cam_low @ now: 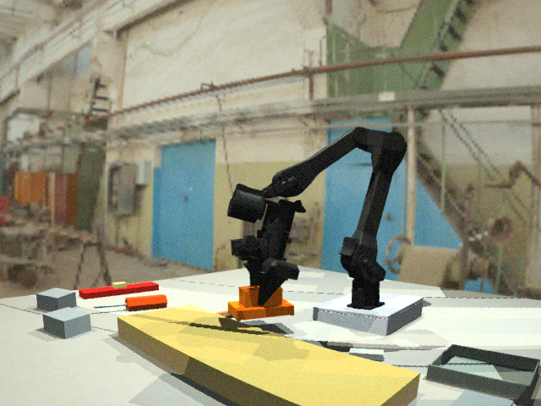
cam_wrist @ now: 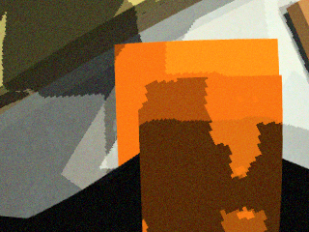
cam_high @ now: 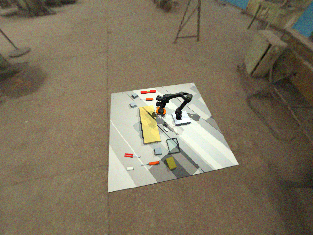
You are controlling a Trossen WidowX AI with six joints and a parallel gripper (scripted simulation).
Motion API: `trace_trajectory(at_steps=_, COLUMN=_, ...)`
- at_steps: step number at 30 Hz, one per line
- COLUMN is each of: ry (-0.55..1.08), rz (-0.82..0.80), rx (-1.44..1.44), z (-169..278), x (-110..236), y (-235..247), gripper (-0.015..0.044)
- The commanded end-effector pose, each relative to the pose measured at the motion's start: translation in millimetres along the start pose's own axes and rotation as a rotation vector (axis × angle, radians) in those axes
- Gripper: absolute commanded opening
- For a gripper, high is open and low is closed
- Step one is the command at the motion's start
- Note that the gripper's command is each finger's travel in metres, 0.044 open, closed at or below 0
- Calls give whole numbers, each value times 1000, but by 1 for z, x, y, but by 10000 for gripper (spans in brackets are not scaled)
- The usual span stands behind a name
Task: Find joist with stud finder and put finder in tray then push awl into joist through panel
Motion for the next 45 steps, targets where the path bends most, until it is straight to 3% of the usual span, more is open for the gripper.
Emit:
trace_trajectory(at_steps=1, ry=-20, rz=10, rx=-5, z=-8, x=28, y=-2, gripper=0)
trace_trajectory(at_steps=10, ry=-20, rz=9, rx=-5, z=-13, x=68, y=-2, gripper=0)
trace_trajectory(at_steps=18, ry=-21, rz=3, rx=19, z=-23, x=69, y=-5, gripper=0)
trace_trajectory(at_steps=45, ry=-42, rz=-64, rx=285, z=-133, x=64, y=-29, gripper=0)
Point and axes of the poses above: the point midway between the two fingers, 35 mm back from their tips, its own x axis back along the fingers, its own y axis across the jaws, z = x × y, the point moved 9 cm from there along x, back along the fingers, and after that the axes turned 12 degrees about x, right-handed, at the moved point
